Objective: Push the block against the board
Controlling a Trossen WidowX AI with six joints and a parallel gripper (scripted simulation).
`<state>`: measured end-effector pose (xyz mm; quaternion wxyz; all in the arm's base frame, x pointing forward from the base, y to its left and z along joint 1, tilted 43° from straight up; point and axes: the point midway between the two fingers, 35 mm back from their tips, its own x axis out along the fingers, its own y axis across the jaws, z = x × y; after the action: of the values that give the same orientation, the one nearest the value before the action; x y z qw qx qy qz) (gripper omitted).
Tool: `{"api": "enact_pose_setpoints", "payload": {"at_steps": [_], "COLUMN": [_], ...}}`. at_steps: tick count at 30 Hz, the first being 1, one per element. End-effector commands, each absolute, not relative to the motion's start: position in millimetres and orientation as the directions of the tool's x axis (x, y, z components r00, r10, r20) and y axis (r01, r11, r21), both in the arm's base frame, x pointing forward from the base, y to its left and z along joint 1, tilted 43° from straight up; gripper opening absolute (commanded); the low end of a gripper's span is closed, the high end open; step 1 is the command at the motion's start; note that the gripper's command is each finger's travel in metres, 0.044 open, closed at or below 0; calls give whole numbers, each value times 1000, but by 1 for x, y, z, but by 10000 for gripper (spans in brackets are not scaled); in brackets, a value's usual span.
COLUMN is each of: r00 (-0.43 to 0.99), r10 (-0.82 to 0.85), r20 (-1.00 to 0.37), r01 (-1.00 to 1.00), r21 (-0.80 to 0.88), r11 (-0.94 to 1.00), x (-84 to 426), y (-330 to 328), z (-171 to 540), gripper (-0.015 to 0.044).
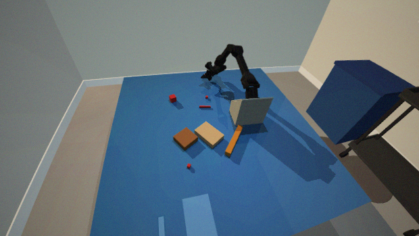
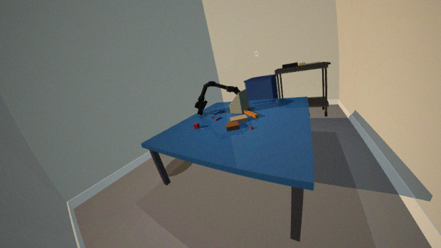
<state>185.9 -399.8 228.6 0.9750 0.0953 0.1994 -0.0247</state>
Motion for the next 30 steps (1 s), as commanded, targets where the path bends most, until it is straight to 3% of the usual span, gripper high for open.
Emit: {"api": "enact_pose_setpoints", "payload": {"at_steps": [1, 9, 20, 30], "r00": [900, 827, 636, 373], "r10": [52, 198, 312, 376], "r20": [-434, -527, -706, -848], "r01": [52, 0, -31, -34], "r21": [224, 352, 380, 393], "r11": [973, 936, 924, 919], "x": [214, 275, 336, 375], "y": [-384, -340, -277, -201], "z": [214, 170, 105, 27], "gripper": [0, 0, 0, 0]}}
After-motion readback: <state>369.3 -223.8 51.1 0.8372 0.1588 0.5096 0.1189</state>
